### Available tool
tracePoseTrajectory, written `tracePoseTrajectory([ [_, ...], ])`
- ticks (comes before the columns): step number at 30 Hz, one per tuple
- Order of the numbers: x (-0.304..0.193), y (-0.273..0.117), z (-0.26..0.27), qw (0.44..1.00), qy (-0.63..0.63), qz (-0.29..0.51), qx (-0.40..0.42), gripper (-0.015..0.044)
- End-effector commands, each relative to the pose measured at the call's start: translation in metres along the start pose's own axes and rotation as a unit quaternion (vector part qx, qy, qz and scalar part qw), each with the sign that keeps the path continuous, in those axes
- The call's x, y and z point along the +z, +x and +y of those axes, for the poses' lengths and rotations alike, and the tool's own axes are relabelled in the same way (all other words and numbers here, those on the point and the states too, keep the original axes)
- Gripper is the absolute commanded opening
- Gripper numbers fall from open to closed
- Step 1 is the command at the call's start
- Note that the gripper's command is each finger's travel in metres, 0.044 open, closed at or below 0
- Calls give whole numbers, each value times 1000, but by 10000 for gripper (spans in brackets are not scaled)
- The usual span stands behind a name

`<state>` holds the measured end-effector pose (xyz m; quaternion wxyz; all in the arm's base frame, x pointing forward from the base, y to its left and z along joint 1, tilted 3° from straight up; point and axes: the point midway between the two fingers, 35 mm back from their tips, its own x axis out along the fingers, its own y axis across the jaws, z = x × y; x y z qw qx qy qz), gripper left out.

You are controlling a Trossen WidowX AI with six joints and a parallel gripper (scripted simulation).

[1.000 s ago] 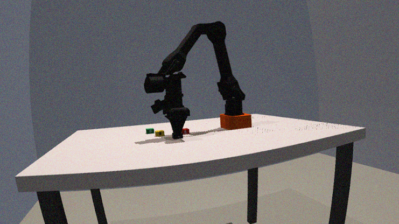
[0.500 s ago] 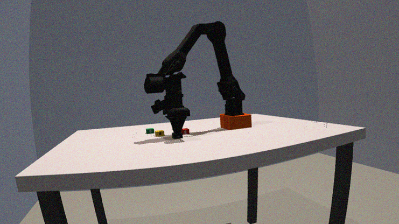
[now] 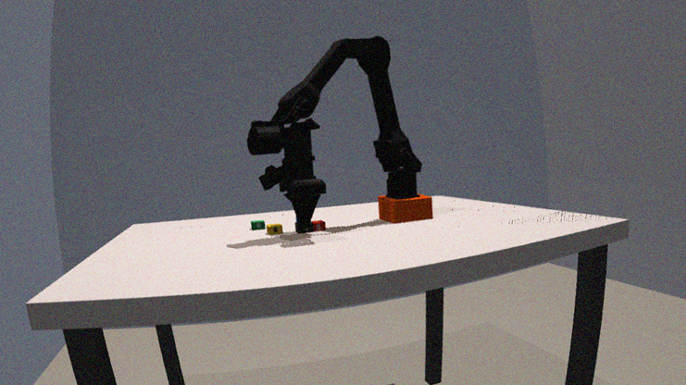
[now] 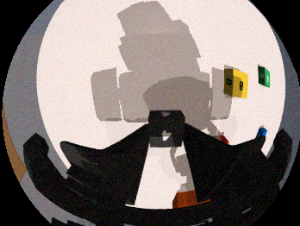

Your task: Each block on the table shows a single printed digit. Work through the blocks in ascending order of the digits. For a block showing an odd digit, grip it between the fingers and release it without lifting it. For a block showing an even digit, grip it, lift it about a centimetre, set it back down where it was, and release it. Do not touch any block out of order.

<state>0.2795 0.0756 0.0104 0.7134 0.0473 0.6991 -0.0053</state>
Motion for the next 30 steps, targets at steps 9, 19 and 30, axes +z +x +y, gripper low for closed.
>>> tracePoseTrajectory([
  [9, 0, -3, 0, 1000, 1, -1, 0, 120],
  [19, 0, 11, 0, 1000, 1, -1, 0, 120],
  [30, 0, 12, 0, 1000, 1, -1, 0, 120],
])
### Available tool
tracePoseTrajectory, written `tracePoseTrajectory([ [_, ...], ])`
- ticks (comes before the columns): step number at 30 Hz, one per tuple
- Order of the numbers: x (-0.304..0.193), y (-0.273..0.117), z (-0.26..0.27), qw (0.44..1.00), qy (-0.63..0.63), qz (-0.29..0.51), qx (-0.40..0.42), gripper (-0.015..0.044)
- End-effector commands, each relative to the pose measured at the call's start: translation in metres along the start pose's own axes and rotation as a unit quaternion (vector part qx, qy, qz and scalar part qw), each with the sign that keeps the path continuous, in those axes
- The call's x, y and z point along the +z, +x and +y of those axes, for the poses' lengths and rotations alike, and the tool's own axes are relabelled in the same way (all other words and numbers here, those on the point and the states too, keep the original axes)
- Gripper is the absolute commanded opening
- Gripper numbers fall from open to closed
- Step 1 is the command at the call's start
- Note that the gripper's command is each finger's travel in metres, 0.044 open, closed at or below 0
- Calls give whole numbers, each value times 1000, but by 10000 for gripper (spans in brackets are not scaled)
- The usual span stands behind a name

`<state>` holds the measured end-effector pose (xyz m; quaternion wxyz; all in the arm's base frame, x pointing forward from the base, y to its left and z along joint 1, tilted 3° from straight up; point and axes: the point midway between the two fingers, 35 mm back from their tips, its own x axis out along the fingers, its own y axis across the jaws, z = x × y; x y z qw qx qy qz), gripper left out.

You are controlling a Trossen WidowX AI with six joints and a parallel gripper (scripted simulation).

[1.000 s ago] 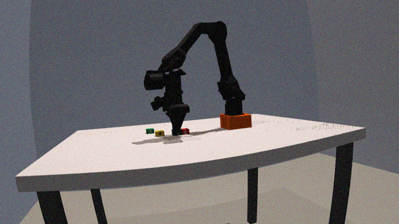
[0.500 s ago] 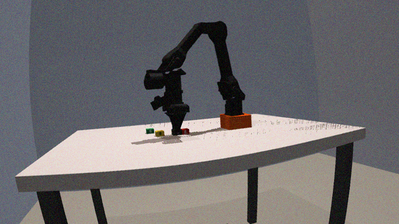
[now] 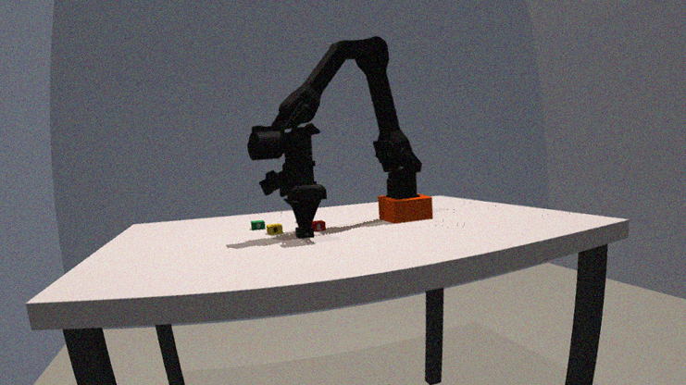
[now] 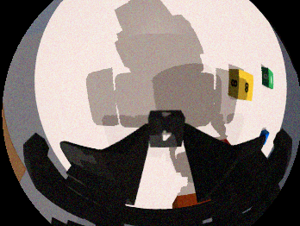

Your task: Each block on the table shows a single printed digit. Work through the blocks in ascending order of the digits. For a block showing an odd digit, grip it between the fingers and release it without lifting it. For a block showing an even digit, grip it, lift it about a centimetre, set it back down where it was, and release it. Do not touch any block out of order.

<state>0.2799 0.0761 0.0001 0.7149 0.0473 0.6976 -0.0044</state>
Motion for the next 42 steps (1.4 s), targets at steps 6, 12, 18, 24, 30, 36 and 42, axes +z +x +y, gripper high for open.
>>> tracePoseTrajectory([
  [6, 0, 2, 0, 1000, 1, 1, -1, 278],
  [12, 0, 2, 0, 1000, 1, 1, -1, 400],
  [18, 0, -32, 0, 1000, 1, 1, -1, 400],
  [24, 1, -37, 0, 1000, 1, 1, -1, 374],
  [30, 1, -113, 0, 1000, 1, 0, -1, 216],
  [36, 1, -116, 0, 1000, 1, 0, -1, 120],
  [42, 1, -116, 0, 1000, 1, 0, -1, 120],
])
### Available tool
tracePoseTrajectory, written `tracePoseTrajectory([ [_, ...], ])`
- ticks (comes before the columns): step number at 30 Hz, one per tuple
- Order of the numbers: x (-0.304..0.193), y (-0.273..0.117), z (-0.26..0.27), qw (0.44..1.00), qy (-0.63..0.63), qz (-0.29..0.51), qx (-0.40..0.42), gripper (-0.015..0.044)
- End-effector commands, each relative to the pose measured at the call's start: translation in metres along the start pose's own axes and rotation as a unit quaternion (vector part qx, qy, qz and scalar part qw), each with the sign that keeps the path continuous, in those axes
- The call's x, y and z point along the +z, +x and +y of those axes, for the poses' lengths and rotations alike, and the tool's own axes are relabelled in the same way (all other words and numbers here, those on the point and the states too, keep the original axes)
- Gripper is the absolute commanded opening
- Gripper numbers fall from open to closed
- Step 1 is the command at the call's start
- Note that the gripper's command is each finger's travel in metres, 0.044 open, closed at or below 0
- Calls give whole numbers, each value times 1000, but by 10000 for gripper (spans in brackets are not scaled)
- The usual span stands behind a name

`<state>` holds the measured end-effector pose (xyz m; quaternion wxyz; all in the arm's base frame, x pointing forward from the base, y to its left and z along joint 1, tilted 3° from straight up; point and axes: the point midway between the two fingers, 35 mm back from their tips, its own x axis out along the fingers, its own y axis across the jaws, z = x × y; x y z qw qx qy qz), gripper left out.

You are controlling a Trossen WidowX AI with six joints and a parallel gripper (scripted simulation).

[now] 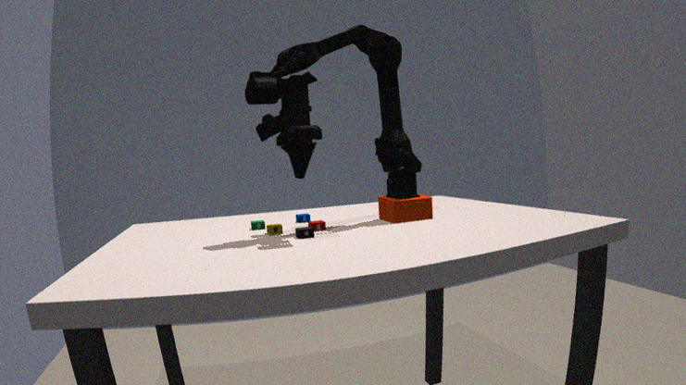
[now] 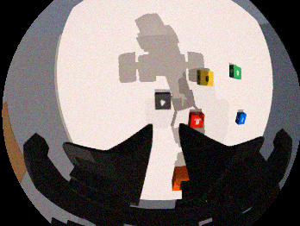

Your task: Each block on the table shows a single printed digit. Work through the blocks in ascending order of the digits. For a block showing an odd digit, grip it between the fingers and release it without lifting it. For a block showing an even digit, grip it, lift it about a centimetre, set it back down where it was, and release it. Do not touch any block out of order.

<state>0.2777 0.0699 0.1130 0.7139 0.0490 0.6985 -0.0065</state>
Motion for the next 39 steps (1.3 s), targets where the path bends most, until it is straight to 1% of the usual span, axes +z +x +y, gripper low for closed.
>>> tracePoseTrajectory([
  [1, 0, -3, 0, 1000, -1, -1, -1, 120],
  [5, -4, -3, -9, 1000, -1, -1, -1, 120],
  [9, -30, -4, -59, 1000, -1, 0, -3, 120],
  [11, -41, -3, -73, 1000, -1, 1, -4, 120],
  [16, -42, -3, -75, 1000, -1, 1, -4, 120],
  [18, -40, 9, -75, 1000, -1, 1, -4, 172],
  [21, -39, 55, -75, 1000, -1, 1, -3, 251],
  [23, -42, 76, -75, 1000, -1, 1, -3, 304],
  [26, -42, 79, -75, 1000, -1, 1, -3, 383],
  [27, -42, 79, -75, 1000, -1, 1, -3, 400],
  [39, -42, 92, -75, 1000, -1, 1, -3, 400],
])
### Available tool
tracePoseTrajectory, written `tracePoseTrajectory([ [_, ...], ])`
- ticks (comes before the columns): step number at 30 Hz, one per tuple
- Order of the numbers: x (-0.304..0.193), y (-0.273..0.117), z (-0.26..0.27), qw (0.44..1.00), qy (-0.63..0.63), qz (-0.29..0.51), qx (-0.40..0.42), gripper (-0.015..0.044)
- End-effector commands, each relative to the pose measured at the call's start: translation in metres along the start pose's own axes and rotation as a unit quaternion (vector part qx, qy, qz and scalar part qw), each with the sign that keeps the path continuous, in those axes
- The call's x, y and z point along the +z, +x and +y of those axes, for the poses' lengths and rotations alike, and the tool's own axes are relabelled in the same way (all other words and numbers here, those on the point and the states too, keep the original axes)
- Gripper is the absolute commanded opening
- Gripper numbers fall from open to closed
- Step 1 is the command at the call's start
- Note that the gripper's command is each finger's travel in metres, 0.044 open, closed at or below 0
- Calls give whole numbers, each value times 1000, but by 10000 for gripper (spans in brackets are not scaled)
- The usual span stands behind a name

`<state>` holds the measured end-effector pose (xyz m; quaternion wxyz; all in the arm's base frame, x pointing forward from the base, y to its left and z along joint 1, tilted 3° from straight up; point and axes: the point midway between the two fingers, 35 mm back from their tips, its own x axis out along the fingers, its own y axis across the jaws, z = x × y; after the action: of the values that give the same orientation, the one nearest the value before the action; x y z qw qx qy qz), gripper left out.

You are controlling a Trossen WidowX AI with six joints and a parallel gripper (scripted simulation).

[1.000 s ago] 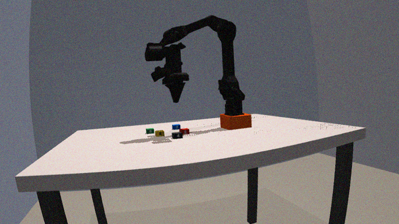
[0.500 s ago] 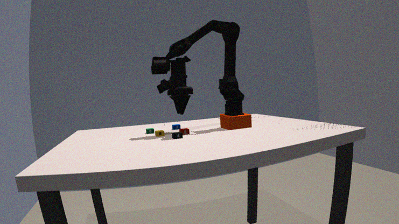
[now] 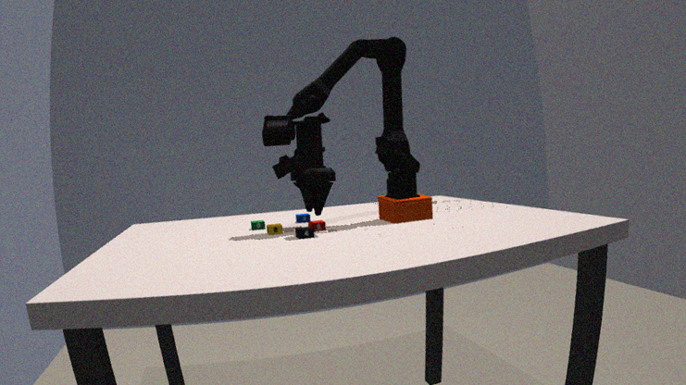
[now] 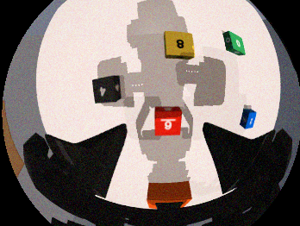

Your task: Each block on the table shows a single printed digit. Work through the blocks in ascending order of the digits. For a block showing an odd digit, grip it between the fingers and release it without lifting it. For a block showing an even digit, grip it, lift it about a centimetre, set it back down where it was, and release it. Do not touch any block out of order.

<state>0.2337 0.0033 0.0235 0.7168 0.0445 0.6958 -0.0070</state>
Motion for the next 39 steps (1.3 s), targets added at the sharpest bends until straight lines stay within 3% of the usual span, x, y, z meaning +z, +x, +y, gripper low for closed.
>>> tracePoseTrajectory([
  [1, -1, 10, 0, 1000, 2, 5, 0, 400],
  [16, -3, 31, 0, 1000, 2, 5, 0, 400],
  [27, -3, 31, 0, 1000, 2, 5, 0, 120],
  [39, -3, 31, 0, 1000, 2, 5, 0, 120],
])
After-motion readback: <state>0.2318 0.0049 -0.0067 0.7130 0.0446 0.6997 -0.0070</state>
